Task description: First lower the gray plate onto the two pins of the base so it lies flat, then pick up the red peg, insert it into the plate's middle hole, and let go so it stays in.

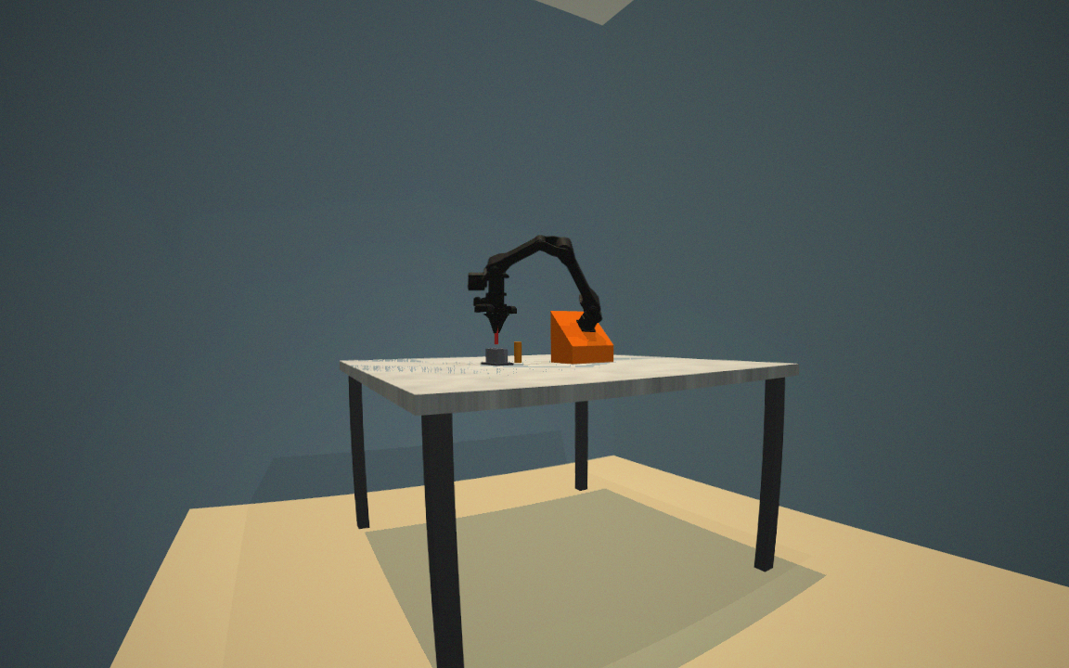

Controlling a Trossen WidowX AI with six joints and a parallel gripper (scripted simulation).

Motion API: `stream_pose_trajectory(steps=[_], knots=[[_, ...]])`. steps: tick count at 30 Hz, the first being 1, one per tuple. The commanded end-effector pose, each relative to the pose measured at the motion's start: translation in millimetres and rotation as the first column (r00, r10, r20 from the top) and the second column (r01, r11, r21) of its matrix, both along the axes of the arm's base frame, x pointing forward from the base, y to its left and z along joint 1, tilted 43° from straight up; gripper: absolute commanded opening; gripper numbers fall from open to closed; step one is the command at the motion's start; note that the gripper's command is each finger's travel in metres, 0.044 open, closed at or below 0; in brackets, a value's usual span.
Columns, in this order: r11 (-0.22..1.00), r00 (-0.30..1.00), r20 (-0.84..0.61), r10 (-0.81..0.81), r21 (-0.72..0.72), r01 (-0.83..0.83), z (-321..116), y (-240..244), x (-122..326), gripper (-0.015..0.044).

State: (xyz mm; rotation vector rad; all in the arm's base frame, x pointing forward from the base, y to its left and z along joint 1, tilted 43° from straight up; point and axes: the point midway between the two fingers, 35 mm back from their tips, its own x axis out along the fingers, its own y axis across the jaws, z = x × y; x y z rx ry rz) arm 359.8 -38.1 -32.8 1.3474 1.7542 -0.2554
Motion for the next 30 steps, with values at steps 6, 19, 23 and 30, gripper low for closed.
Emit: stream_pose_trajectory(steps=[6,19,23,30], knots=[[1.0,1.0,-0.001,0.005,0.0,-0.005,-1.0,-0.3,-0.6,0.0],[1.0,1.0,-0.001,0.0,0.001,0.0,-0.6,-0.2,-0.1,0.0],[1.0,1.0,-0.001,0.001,0.001,-0.001,-2.5,1.4,-0.2,0.0],[1.0,1.0,-0.001,0.003,0.0,-0.003,-10.2,8.4,-1.1,0.0]])
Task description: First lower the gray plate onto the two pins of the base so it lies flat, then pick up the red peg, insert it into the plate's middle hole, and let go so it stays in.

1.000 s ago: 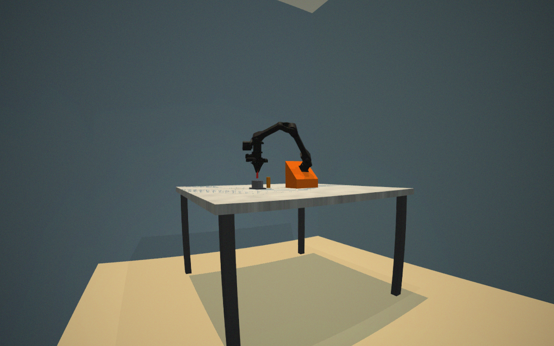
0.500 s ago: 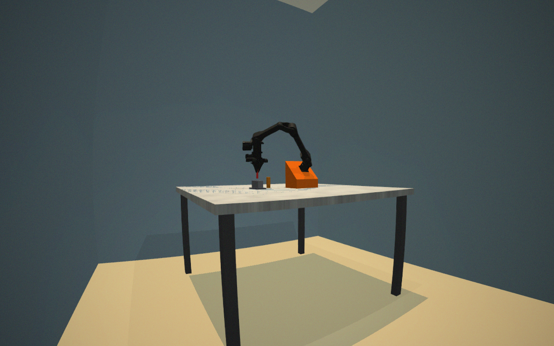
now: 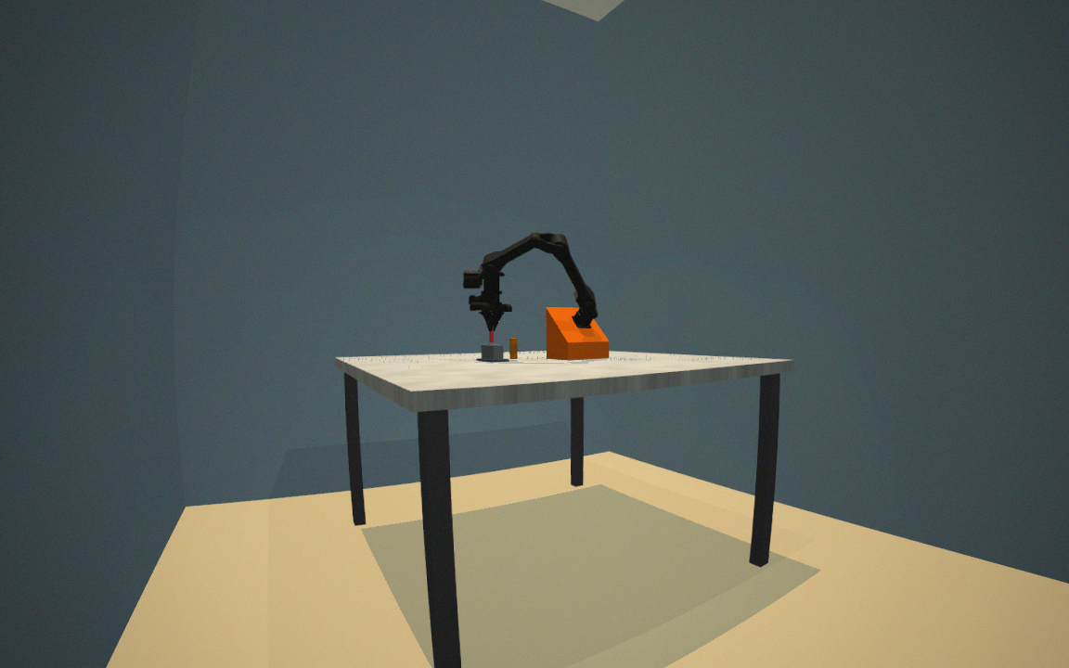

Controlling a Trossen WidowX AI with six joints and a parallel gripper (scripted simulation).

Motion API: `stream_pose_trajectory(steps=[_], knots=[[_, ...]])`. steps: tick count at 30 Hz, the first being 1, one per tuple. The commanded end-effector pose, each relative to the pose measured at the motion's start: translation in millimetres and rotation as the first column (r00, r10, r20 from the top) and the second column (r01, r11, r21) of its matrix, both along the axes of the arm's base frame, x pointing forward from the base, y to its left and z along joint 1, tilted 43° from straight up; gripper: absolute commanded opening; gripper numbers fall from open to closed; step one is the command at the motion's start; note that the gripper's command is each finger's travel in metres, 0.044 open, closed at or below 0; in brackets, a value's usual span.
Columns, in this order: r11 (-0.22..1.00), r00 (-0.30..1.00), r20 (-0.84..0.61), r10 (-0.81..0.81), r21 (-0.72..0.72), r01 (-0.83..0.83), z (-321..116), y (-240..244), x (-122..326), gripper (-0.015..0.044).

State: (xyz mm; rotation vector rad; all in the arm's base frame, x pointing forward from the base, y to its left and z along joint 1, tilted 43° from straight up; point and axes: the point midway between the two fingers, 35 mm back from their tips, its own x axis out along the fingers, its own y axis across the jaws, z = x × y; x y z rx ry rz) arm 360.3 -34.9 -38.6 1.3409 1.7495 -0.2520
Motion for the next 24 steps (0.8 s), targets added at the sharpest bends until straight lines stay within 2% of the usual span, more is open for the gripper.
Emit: stream_pose_trajectory(steps=[1,24], knots=[[1.0,1.0,-0.008,0.0,0.004,0.0,-5.6,6.3,-1.8,0.0],[1.0,1.0,-0.003,0.004,0.001,-0.004,-6.6,8.7,-0.6,0.0]])
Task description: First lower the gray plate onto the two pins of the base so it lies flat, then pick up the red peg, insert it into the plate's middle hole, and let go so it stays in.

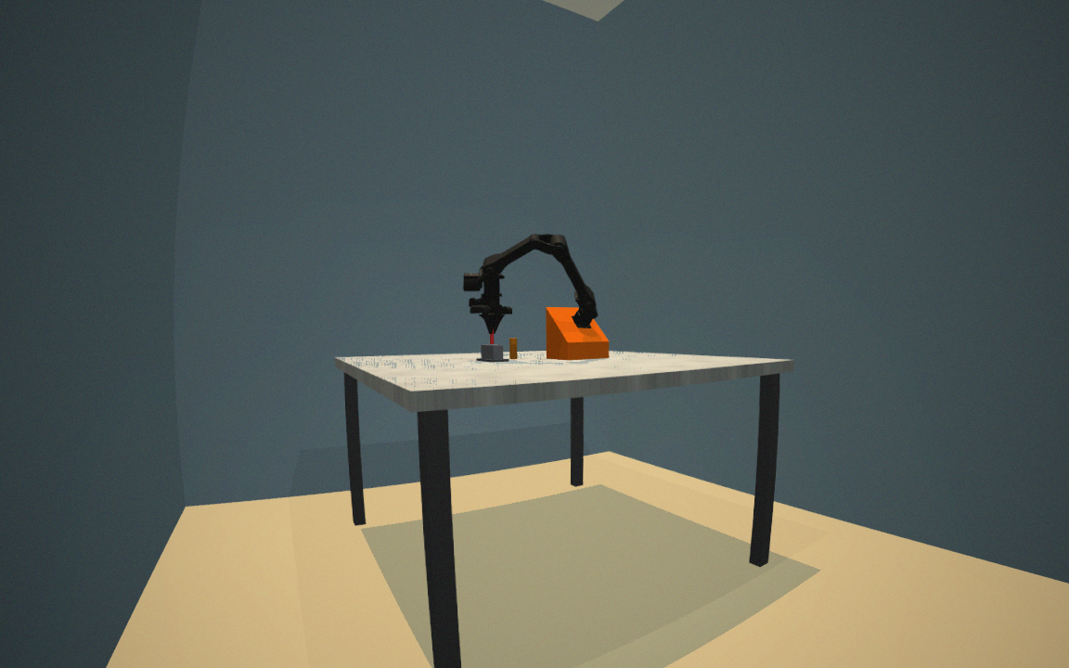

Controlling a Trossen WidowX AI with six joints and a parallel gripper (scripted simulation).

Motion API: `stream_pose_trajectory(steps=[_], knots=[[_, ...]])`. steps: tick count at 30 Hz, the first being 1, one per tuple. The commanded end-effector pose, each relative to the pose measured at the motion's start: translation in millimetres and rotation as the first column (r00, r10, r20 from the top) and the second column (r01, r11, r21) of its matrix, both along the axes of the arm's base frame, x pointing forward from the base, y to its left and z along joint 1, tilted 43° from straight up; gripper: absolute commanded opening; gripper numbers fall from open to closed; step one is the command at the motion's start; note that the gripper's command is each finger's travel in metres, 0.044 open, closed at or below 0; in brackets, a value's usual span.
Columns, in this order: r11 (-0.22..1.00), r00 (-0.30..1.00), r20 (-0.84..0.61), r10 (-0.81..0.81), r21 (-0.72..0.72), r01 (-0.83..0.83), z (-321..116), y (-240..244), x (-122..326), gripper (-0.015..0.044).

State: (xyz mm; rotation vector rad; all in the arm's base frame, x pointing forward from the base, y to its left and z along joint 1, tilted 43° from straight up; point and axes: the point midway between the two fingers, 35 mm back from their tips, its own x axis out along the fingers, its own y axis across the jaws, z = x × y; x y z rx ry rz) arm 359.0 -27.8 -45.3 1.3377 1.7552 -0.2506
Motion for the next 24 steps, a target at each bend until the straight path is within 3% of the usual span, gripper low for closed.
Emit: stream_pose_trajectory(steps=[1,17,22,24], knots=[[1.0,1.0,0.0,0.0,0.0,0.0,0.3,2.1,1.0,0.0],[1.0,1.0,0.001,0.003,-0.001,-0.003,-0.1,2.7,1.2,0.0],[1.0,1.0,0.001,0.003,-0.001,-0.003,-0.1,2.7,1.2,0.0131],[1.0,1.0,0.001,0.003,-0.001,-0.003,-0.1,2.7,1.2,0.015]])
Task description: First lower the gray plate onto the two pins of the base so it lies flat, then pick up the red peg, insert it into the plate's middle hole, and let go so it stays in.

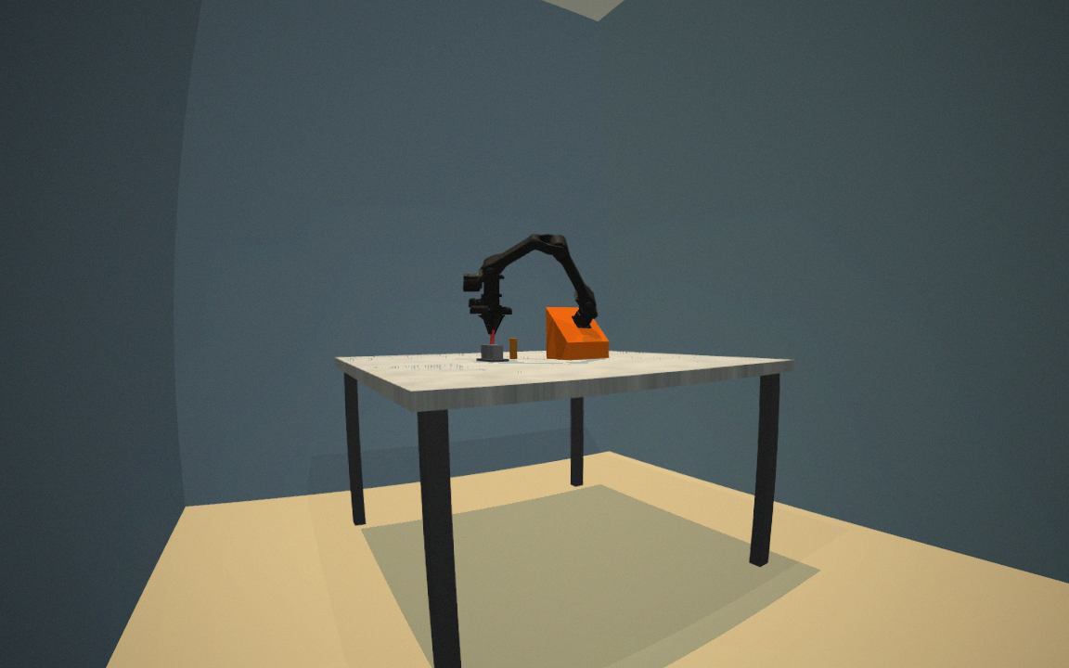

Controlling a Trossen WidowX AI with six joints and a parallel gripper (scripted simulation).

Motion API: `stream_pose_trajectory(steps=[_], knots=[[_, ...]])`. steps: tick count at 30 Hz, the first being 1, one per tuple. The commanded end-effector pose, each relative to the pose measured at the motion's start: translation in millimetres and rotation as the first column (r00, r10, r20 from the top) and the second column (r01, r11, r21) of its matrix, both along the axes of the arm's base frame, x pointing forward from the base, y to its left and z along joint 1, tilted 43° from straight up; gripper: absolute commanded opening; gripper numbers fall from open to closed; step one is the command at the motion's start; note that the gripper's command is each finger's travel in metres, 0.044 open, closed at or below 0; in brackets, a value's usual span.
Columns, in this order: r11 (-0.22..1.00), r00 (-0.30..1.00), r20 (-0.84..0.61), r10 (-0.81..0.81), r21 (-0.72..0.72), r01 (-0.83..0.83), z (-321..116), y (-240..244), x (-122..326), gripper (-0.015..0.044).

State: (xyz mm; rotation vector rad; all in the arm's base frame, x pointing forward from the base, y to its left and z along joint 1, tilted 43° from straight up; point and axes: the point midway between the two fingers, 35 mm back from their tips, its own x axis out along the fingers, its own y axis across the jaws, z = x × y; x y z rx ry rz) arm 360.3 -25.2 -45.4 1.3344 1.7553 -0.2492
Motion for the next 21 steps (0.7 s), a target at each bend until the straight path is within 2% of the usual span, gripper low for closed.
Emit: stream_pose_trajectory(steps=[1,21], knots=[[1.0,1.0,0.0,0.001,0.0,-0.001,0.0,0.0,-0.1,0.015],[1.0,1.0,-0.006,-0.006,0.004,0.006,6.2,-7.0,-0.1,0.015]])
